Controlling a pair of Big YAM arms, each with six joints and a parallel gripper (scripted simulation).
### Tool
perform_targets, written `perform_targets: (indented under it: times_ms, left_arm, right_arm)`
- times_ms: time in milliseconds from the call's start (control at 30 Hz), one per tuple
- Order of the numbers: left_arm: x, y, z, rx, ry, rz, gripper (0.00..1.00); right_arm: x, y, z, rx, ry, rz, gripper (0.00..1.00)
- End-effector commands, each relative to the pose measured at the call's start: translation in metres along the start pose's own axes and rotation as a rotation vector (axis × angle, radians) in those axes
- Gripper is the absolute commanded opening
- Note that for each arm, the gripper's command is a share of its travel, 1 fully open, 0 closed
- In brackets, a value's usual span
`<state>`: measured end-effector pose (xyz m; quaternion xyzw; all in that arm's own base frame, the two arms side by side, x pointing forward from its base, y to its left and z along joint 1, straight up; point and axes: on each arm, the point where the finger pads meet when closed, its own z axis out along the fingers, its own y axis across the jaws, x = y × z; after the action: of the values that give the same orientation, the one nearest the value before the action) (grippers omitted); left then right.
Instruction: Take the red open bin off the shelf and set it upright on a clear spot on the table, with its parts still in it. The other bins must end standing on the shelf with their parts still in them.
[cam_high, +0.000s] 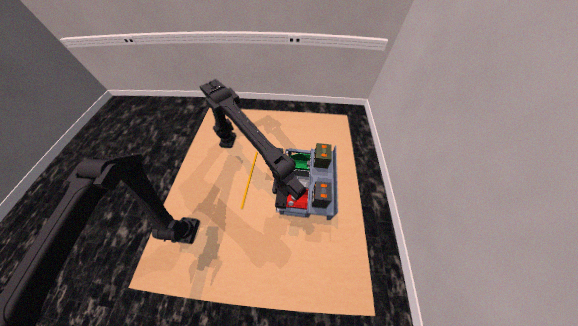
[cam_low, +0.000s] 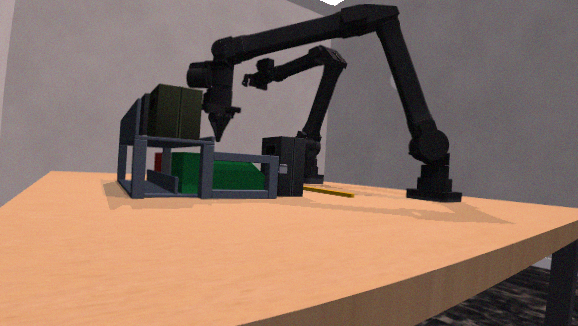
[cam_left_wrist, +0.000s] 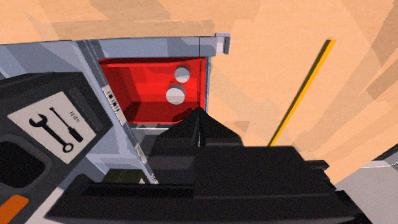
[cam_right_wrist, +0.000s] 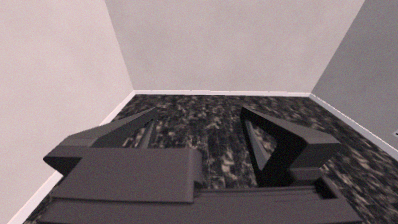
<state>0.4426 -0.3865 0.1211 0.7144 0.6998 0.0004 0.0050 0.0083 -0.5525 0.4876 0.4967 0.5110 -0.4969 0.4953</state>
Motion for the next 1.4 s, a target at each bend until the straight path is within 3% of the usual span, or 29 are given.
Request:
perform_targets:
  times_ms: [0,1367]
  left_arm:
    - [0.0027,0.0048,-0.0223,-0.037,-0.030,0.002,0.00]
    - [0.0073,-0.0004,-0.0182,-0.031,-0.024,0.001,0.00]
  right_arm:
    - [-0.0127,-0.0057,-0.0079,0.007,-0.016,0.016,1.00]
    - [-0.0127,-0.0057,-0.0079,0.007,-0.016,0.016,1.00]
